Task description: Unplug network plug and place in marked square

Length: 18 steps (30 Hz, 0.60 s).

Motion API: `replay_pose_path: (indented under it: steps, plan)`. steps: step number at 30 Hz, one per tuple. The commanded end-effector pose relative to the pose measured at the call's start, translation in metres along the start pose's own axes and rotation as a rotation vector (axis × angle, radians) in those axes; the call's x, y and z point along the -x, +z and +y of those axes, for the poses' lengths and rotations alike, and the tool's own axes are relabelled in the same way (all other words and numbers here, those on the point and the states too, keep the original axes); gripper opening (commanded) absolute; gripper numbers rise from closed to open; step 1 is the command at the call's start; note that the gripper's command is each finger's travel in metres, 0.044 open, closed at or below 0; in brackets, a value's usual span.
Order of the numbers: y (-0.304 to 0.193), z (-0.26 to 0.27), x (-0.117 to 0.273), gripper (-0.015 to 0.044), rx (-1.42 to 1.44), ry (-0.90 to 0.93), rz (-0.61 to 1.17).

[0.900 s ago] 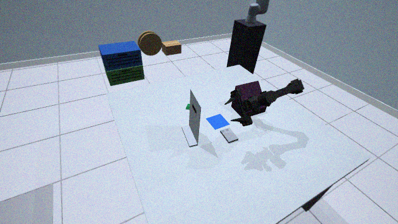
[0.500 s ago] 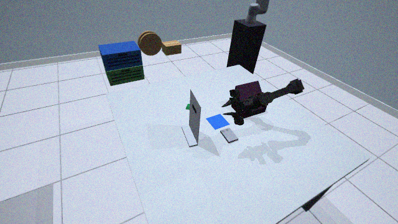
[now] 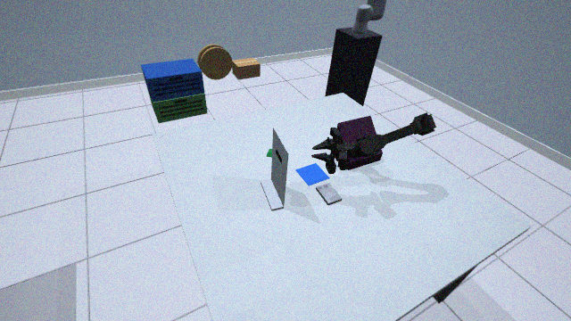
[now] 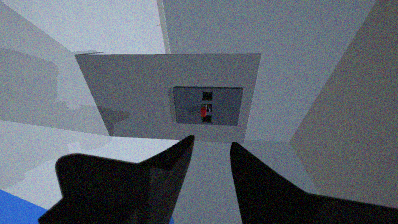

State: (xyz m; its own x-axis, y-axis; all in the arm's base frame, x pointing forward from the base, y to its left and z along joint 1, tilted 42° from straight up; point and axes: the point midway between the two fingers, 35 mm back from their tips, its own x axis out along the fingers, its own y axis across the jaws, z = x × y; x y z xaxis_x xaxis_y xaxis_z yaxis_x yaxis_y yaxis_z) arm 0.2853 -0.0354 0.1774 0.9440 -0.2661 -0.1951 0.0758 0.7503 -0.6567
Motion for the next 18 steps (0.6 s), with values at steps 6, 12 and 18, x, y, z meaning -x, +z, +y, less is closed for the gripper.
replay_pose_path:
  steps: [6, 12, 18]
  plan:
    - [-0.026, 0.009, 0.005, 0.0156, 0.126, -0.012, 0.063]
    - [-0.022, 0.008, -0.006, 0.0156, 0.126, -0.012, 0.063]
    - [-0.018, 0.008, -0.019, 0.0156, 0.126, -0.013, 0.062]
